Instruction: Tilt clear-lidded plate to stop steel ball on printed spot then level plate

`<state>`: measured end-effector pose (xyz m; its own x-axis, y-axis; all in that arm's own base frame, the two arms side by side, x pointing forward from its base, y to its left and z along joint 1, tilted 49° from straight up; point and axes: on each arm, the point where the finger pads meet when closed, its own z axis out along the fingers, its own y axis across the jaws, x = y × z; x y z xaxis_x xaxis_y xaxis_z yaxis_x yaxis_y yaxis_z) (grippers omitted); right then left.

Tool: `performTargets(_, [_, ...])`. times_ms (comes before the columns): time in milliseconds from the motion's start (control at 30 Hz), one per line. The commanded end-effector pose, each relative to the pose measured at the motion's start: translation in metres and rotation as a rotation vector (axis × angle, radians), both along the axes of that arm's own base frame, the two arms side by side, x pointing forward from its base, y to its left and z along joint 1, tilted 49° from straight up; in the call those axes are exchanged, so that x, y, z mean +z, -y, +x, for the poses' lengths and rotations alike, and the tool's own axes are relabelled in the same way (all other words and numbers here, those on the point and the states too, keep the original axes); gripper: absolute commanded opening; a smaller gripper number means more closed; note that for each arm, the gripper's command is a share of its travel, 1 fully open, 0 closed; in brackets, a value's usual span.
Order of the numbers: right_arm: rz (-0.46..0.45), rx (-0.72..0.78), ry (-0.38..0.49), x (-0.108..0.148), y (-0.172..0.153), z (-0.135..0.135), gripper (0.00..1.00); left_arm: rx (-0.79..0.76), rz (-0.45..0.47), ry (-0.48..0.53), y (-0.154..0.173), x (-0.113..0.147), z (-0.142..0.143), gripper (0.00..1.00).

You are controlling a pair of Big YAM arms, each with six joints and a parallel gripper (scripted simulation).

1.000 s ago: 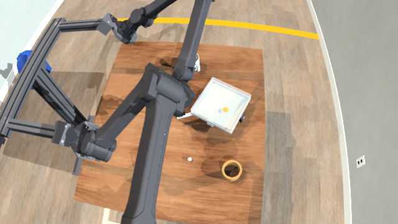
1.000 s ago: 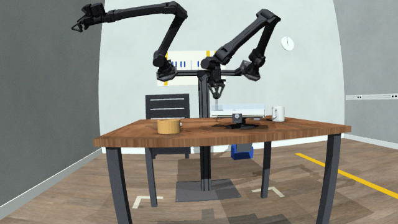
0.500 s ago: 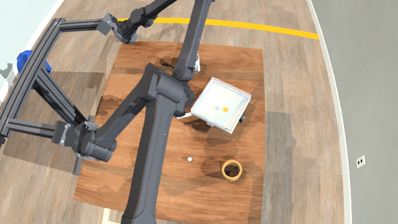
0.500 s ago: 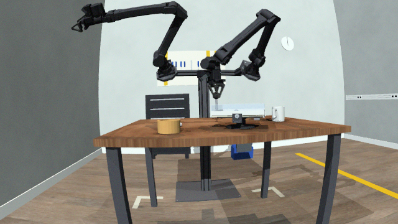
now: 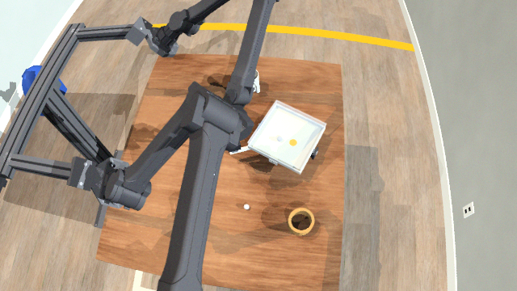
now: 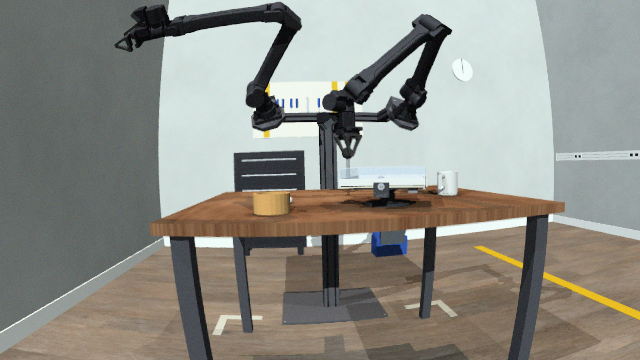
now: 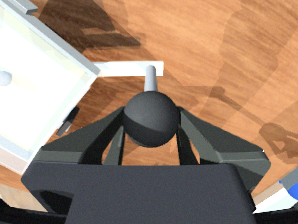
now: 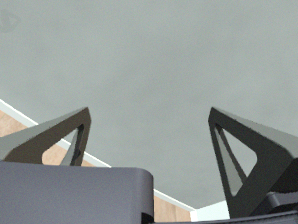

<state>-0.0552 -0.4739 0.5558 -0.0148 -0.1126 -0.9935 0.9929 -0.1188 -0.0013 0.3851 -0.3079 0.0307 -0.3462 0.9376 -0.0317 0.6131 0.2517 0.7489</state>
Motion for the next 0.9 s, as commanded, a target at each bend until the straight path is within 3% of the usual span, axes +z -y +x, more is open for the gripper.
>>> performTargets(0, [-0.075, -0.016, -0.008, 0.037, -0.012, -0.008, 1.00, -0.030, -0.050, 0.039, 0.022, 0.023, 0.008, 0.00])
performTargets(200, [-0.075, -0.016, -0.008, 0.037, -0.012, -0.008, 1.00, -0.004, -0.029, 0.023, -0.002, 0.012, 0.008, 0.00])
performTargets(867, [-0.075, -0.016, -0.008, 0.037, -0.012, -0.008, 1.00, -0.004, -0.023, 0.020, -0.013, 0.002, 0.007, 0.00])
